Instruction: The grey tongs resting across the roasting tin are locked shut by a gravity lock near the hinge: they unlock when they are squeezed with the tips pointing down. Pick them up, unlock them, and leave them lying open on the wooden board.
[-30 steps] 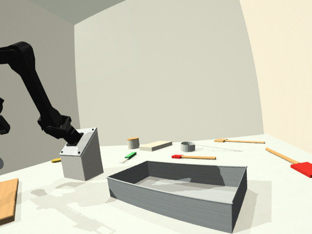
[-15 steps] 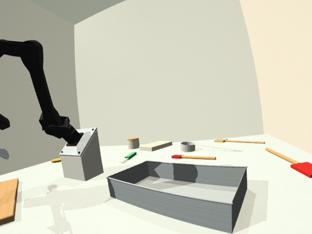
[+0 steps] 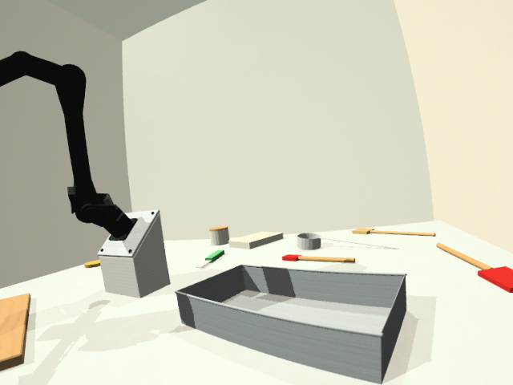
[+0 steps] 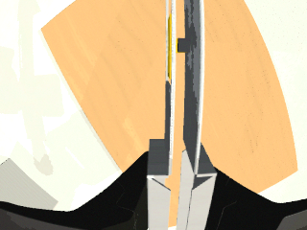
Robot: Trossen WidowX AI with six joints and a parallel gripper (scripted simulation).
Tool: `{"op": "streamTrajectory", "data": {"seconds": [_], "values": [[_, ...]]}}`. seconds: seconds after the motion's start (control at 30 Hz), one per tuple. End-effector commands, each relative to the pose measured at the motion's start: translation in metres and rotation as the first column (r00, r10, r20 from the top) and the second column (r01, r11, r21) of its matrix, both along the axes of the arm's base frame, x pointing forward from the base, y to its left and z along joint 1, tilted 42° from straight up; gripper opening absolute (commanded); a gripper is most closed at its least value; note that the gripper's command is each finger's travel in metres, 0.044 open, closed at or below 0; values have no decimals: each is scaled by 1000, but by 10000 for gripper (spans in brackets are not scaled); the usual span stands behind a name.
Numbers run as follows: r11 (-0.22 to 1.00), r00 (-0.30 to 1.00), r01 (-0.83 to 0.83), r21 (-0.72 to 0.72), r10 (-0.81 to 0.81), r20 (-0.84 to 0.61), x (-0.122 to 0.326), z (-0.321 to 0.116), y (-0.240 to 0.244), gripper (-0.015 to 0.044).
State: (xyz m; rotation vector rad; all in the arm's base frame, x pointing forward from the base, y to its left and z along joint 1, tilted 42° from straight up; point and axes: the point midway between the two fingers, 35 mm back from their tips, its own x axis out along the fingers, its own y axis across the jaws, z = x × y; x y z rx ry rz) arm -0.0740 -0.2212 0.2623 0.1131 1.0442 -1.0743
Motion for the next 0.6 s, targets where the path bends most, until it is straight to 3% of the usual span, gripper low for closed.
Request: {"op": "streamTrajectory", "data": {"seconds": [0.0, 0.57], "values": [[996, 996, 79, -31, -81, -45, -4, 15, -2, -150], [996, 996, 79, -31, -81, -44, -6, 10, -9, -150]]}}
